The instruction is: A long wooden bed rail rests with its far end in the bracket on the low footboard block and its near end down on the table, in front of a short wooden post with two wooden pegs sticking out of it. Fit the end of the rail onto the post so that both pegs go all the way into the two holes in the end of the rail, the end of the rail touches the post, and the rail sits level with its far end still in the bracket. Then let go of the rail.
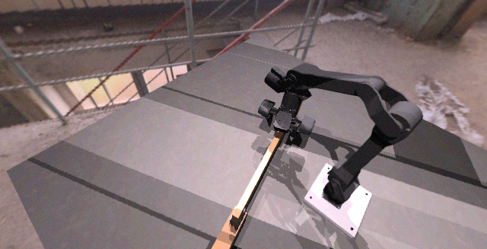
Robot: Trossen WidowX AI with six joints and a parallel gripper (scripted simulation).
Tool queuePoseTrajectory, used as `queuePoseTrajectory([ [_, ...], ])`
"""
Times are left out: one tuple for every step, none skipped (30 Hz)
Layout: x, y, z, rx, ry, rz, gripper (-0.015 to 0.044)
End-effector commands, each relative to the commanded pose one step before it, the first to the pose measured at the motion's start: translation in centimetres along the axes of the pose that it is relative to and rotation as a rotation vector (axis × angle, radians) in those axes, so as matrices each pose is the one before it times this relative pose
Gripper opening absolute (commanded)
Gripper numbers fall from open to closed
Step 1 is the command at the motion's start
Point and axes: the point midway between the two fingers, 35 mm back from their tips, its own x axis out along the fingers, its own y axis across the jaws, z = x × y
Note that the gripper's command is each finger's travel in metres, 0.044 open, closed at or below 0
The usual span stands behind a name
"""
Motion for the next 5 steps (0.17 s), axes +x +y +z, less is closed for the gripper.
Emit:
queuePoseTrajectory([
  [-0.276, 0.045, 0.205, 0.0052, 0.00126, -0.00084, 0.044],
  [0.0, 0.0, 0.0, 0.0, 0.0, 0.0, 0.044],
  [0.0, 0.0, 0.0, 0.0, 0.0, 0.0, 0.044],
  [0.0, 0.0, 0.0, 0.0, 0.0, 0.0, 0.044],
  [0.0, 0.0, 0.0, 0.0, 0.0, 0.0, 0.044],
])
